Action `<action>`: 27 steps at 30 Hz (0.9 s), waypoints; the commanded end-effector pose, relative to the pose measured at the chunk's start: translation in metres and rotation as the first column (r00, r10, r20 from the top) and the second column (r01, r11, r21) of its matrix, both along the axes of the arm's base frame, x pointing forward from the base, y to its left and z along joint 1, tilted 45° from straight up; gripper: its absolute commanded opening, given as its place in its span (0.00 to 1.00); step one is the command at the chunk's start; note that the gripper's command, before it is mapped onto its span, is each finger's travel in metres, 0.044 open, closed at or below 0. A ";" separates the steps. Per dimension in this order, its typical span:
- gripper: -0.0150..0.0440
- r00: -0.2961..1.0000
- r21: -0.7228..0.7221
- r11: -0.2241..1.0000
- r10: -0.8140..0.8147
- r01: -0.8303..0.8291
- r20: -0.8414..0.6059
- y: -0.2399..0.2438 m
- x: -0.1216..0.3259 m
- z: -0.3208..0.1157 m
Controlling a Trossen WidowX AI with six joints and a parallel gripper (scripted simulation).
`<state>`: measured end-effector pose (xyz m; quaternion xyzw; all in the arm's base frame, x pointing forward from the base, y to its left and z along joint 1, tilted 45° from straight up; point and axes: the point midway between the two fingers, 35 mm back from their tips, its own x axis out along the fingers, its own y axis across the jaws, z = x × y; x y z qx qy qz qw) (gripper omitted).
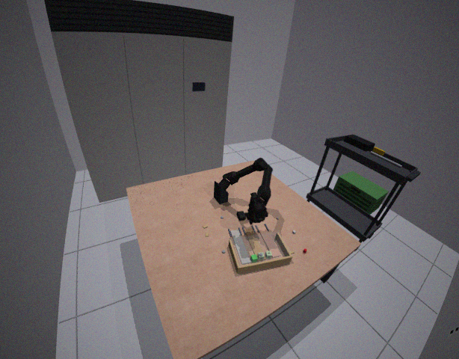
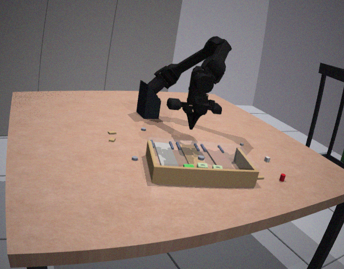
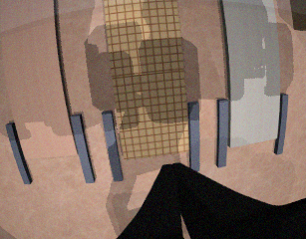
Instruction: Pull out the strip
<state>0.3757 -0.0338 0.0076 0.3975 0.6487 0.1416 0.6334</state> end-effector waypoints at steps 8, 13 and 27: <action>0.25 1.000 -0.003 1.000 0.008 -0.008 -0.006 0.012 0.004 -0.013; 0.25 1.000 -0.003 1.000 0.008 -0.008 -0.006 0.018 0.006 -0.019; 0.25 1.000 -0.001 1.000 0.008 -0.008 -0.006 0.034 0.009 -0.034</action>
